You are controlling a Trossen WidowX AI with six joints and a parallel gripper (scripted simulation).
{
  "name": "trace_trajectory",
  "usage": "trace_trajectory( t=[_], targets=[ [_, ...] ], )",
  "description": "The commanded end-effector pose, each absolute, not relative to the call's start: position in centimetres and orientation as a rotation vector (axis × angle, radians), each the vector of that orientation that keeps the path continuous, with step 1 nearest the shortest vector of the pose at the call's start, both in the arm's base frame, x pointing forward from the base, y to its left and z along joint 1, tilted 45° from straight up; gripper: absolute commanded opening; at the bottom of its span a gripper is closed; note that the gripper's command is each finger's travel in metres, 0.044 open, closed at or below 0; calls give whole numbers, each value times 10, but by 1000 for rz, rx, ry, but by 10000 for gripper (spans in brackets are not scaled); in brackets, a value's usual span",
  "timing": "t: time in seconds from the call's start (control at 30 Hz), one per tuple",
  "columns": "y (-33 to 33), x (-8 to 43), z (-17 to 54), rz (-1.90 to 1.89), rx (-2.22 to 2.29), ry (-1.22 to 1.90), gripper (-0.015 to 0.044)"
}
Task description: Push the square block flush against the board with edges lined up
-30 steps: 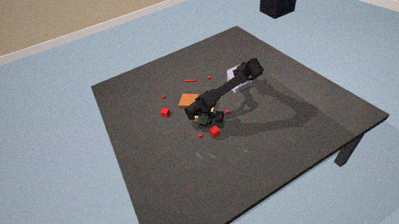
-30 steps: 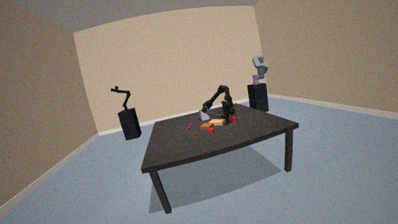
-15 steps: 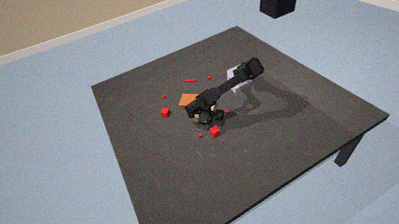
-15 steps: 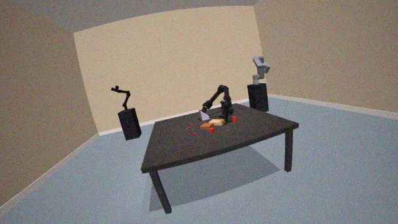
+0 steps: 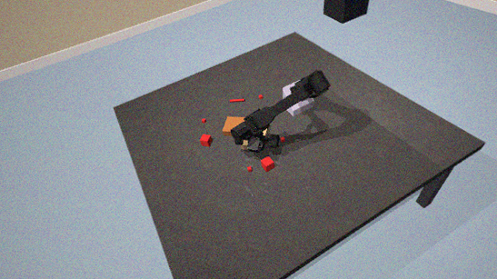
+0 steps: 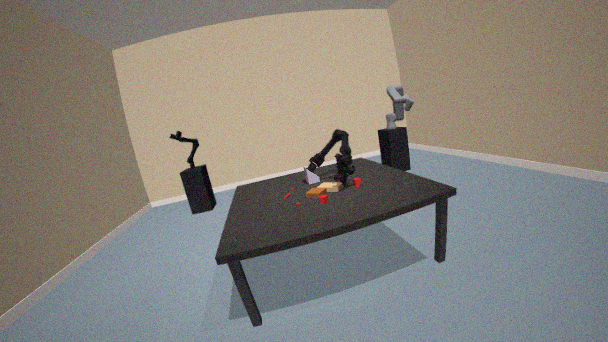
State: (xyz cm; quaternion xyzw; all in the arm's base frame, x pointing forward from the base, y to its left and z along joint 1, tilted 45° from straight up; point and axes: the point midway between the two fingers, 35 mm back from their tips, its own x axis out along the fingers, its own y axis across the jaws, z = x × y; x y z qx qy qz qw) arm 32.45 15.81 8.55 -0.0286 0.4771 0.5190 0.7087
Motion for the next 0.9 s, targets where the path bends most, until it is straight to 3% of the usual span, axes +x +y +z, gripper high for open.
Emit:
trace_trajectory(
  t=[0.0, 0.87],
  targets=[
    [154, 320, 80, 1150, -61, 1071, 0],
    [161, 329, 87, 1150, -61, 1071, 0]
  ],
)
